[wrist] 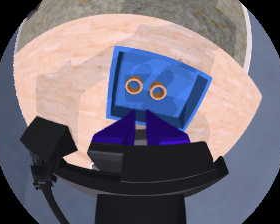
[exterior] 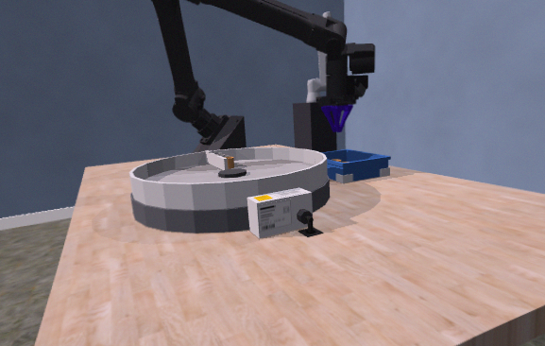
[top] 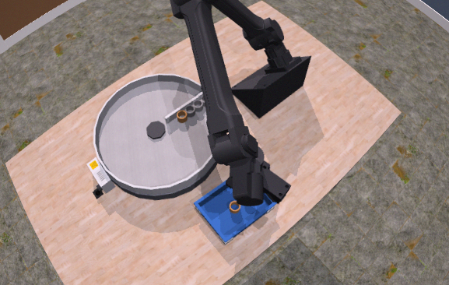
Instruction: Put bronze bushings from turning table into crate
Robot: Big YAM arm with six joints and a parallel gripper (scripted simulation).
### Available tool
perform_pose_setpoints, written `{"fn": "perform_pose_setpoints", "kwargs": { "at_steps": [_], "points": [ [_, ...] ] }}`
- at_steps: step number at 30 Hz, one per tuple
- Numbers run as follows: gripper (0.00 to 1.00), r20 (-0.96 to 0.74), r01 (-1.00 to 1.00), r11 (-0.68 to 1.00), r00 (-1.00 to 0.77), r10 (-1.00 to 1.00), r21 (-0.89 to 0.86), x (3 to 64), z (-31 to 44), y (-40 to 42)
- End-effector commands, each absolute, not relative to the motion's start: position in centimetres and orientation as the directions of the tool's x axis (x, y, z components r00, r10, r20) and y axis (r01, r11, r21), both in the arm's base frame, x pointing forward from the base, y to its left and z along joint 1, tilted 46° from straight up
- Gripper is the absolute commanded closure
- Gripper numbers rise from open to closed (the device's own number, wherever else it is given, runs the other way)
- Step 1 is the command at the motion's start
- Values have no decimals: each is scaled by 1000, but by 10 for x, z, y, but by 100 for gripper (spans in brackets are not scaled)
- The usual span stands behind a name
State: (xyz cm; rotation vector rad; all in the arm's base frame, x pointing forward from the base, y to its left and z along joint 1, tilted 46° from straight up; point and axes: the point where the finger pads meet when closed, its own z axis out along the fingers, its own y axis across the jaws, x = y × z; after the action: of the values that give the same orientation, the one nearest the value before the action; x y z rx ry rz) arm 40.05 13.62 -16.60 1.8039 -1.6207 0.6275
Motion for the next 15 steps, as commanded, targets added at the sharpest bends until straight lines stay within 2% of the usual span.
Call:
{"fn": "perform_pose_setpoints", "kwargs": {
  "at_steps": [1, 15],
  "points": [
    [86, 696, -993, -81, 116, -708, 83, 414, -152, 168],
    [87, 697, -991, -75, 128, -705, 107, 408, -143, 137]
  ]
}}
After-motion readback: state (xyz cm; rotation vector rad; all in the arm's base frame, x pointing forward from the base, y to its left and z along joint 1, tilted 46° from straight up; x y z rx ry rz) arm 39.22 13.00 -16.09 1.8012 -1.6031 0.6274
